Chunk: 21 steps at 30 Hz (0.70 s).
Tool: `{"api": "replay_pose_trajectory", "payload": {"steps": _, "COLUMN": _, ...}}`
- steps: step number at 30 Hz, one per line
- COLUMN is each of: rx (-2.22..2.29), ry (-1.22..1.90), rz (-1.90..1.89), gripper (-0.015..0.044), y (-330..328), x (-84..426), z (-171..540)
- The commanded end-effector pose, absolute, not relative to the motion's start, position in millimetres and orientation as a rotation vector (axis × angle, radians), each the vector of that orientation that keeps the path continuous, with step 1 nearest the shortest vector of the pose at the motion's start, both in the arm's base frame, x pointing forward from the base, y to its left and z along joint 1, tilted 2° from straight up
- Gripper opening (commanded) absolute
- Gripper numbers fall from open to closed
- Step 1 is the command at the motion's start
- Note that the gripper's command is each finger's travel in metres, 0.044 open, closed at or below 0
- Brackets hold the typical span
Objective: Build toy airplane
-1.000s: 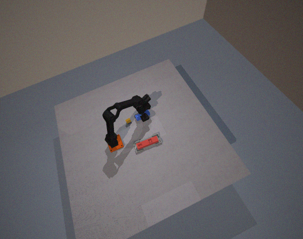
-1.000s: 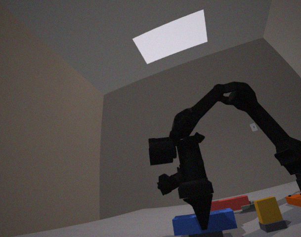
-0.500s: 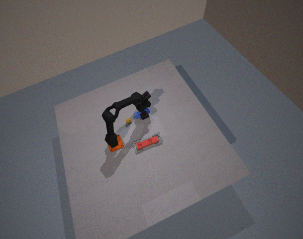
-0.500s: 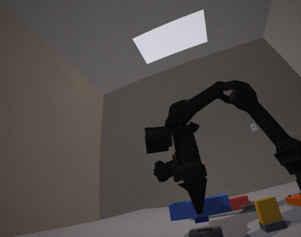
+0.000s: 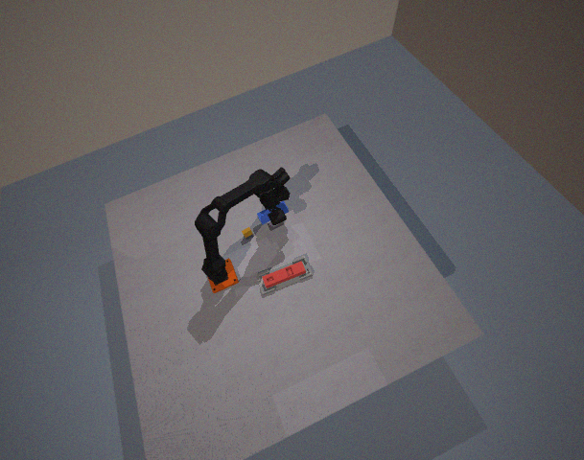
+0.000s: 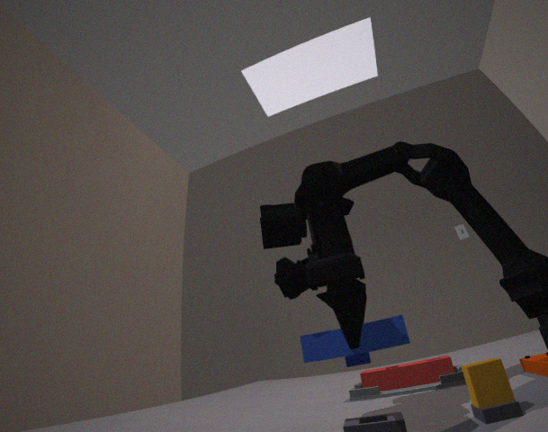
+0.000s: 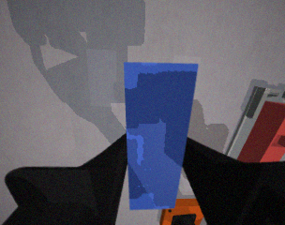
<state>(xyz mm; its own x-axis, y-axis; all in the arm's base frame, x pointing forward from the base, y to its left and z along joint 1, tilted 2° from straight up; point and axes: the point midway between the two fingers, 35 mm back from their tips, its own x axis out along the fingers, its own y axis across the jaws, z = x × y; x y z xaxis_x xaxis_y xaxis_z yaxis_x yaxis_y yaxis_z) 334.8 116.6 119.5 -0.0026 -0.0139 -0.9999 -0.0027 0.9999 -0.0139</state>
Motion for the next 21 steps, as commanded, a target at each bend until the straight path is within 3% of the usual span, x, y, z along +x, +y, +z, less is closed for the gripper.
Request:
{"api": "replay_pose_trajectory", "payload": {"steps": 1, "rx": -0.01, "ry": 1.563, "rz": -0.006, "gripper": 0.0, "y": 116.8, "x": 334.8, "z": 134.2}}
{"api": "replay_pose_trajectory", "payload": {"steps": 21, "rx": -0.115, "ry": 1.559, "rz": 0.099, "gripper": 0.0, "y": 91.0, "x": 334.3, "z": 161.1}}
